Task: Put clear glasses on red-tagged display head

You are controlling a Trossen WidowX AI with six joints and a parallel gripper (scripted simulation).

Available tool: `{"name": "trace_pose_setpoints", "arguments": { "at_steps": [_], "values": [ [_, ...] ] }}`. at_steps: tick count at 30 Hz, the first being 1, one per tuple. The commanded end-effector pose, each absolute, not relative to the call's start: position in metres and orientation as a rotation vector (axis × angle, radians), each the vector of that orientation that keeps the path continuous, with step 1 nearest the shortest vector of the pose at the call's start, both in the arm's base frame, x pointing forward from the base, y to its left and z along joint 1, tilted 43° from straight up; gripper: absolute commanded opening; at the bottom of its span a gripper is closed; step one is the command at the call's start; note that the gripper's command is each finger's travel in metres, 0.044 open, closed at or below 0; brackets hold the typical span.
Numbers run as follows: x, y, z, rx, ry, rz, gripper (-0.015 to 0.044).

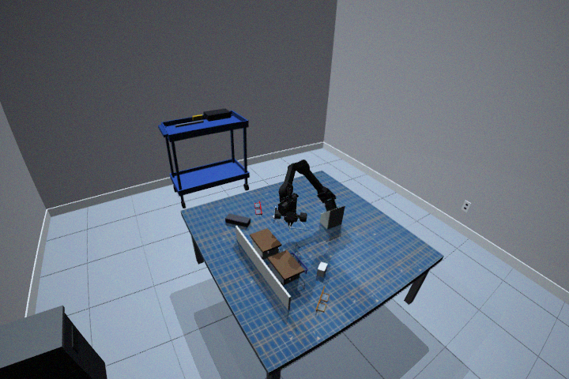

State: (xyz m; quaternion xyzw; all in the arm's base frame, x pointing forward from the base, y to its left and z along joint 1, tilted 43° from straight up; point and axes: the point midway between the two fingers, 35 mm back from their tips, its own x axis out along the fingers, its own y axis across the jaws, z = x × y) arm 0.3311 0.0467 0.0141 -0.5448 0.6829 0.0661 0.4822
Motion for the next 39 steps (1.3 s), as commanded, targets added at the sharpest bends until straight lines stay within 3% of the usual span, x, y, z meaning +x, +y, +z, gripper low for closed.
{"name": "trace_pose_setpoints", "arguments": {
  "at_steps": [1,39],
  "values": [
    [0.332,0.043,0.021,-1.357,1.670,0.207,0.0000],
    [0.316,-0.056,0.112,-2.019,1.604,1.120,0.0000]
  ]
}}
